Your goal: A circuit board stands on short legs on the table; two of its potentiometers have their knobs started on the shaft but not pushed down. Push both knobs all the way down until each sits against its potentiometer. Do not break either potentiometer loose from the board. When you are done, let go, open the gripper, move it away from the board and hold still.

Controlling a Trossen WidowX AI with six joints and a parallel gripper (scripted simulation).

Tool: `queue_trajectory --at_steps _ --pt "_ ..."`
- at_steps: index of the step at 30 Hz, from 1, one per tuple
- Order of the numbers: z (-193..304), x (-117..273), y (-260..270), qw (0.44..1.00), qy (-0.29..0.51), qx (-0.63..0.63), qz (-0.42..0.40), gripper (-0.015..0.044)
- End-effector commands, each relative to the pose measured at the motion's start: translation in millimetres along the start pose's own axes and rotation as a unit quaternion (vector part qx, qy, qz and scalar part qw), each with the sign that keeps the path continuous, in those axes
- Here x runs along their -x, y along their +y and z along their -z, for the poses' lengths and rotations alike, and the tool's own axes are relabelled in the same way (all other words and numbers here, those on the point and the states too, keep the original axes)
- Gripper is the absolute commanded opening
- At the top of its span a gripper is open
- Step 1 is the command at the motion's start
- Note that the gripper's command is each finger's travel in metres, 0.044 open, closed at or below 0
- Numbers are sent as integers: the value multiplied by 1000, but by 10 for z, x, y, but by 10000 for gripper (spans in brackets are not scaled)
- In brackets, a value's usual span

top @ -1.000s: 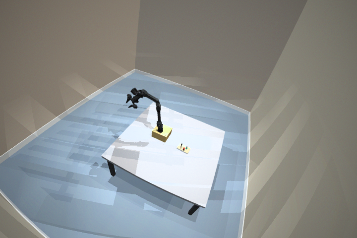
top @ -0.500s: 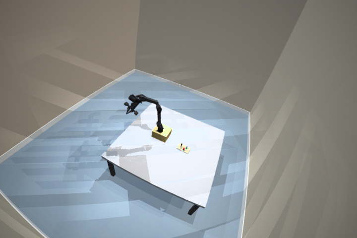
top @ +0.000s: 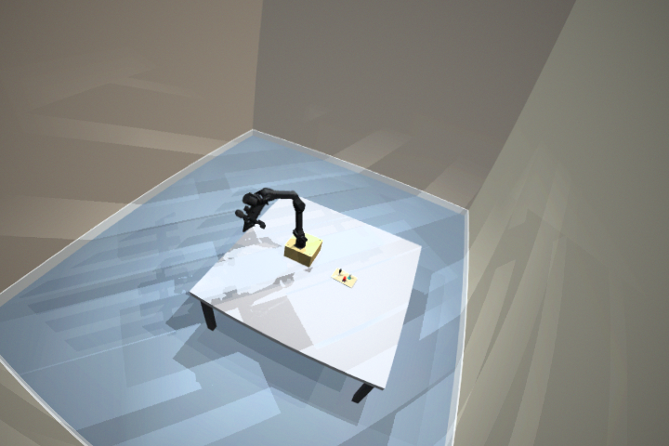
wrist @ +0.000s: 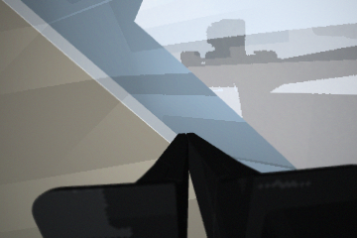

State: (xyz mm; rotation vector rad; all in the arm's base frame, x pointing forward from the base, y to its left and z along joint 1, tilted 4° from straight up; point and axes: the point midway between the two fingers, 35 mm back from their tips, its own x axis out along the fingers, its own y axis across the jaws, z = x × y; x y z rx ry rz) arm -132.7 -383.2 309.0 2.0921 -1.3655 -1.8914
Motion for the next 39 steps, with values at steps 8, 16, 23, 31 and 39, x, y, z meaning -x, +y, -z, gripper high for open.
queue_trajectory --at_steps 8,16,23,31,39 --pt "726 -236 -539 985 50 158 54 0" --pt "1173 -324 -1011 957 81 265 87 0" --pt "1521 -364 -1453 920 109 360 111 0" --pt "1845 -375 -1981 862 142 469 130 0" --pt "2084 -344 -2508 793 172 567 141 0"
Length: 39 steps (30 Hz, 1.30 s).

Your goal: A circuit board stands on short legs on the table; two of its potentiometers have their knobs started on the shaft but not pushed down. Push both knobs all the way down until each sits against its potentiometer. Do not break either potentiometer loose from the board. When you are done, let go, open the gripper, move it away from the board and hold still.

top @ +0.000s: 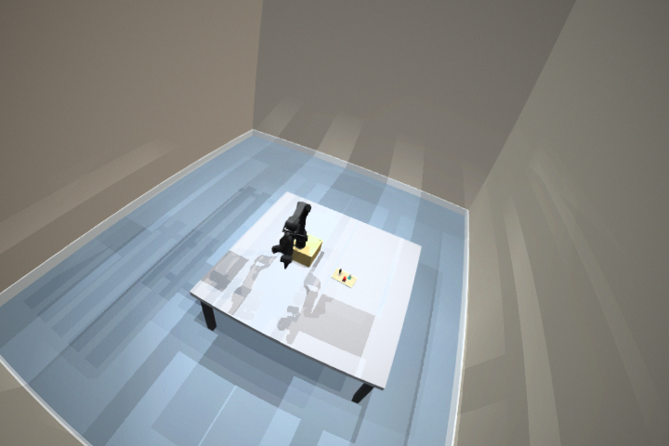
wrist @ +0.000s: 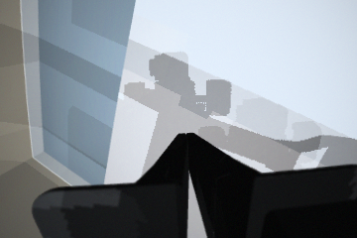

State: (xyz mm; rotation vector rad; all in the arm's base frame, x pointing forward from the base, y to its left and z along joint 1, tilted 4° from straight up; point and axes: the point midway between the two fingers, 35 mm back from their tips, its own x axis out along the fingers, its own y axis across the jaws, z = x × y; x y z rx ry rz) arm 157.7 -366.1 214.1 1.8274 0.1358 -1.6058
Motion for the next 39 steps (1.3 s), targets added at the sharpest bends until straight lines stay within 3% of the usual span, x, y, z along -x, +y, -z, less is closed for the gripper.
queue_trajectory --at_steps 1,20,39 --pt "296 -122 -25 998 15 63 13 0" --pt "1729 -419 -431 928 92 357 51 0" --pt "2922 -550 -1375 760 165 623 82 0"
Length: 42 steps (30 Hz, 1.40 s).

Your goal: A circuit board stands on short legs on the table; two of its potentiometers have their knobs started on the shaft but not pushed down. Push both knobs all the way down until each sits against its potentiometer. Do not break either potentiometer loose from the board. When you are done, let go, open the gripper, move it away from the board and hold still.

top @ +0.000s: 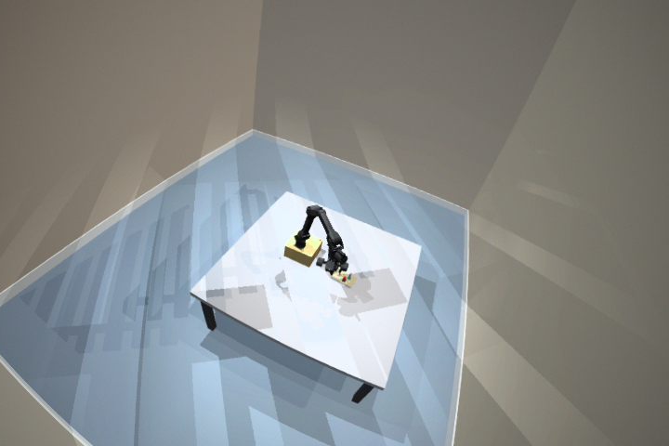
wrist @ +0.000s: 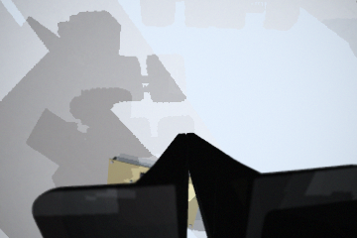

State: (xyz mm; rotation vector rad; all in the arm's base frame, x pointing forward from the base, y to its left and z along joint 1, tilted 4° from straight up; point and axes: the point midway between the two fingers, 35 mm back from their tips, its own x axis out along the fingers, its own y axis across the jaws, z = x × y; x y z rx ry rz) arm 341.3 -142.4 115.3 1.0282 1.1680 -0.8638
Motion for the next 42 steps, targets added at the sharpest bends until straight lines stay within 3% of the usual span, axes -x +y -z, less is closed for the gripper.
queue_trajectory --at_steps 1,23,42 --pt "271 -130 116 998 17 67 9 0" --pt "1827 -606 341 902 98 418 47 0" --pt "1908 -864 293 897 100 428 48 0"
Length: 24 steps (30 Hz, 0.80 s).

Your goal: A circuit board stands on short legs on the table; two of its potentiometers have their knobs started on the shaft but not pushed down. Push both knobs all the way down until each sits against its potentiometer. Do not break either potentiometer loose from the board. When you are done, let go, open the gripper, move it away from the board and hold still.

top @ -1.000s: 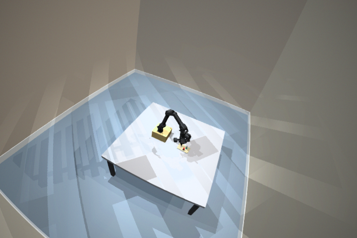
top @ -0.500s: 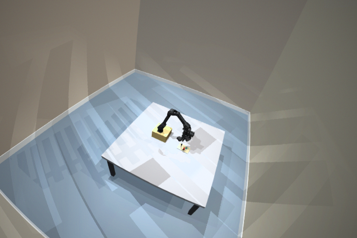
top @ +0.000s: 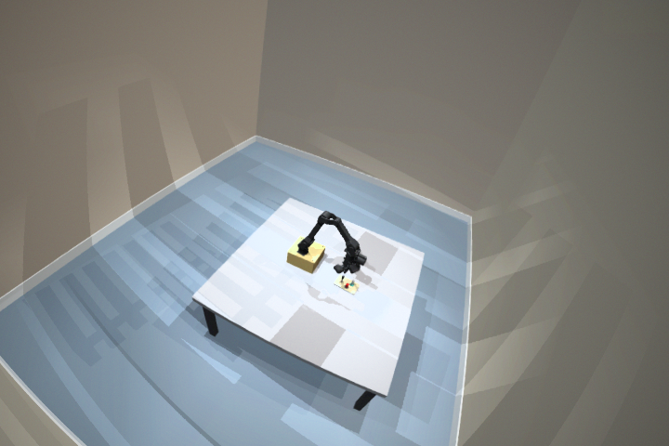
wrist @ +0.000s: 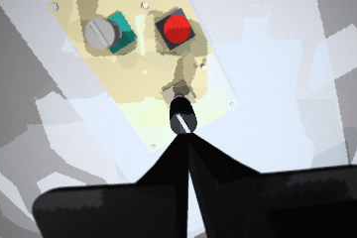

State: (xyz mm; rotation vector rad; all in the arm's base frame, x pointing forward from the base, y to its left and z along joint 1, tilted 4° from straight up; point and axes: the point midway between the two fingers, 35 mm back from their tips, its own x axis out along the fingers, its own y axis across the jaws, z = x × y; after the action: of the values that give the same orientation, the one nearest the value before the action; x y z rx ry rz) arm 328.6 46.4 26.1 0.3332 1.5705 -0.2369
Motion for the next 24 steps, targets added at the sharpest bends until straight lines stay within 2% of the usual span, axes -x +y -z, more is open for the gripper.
queue_trajectory --at_steps 1,10,24 --pt "8 -65 -5 1000 1 2 1 0" --pt "10 -204 -6 1000 1 2 1 0" --pt "10 -206 -6 1000 1 2 1 0"
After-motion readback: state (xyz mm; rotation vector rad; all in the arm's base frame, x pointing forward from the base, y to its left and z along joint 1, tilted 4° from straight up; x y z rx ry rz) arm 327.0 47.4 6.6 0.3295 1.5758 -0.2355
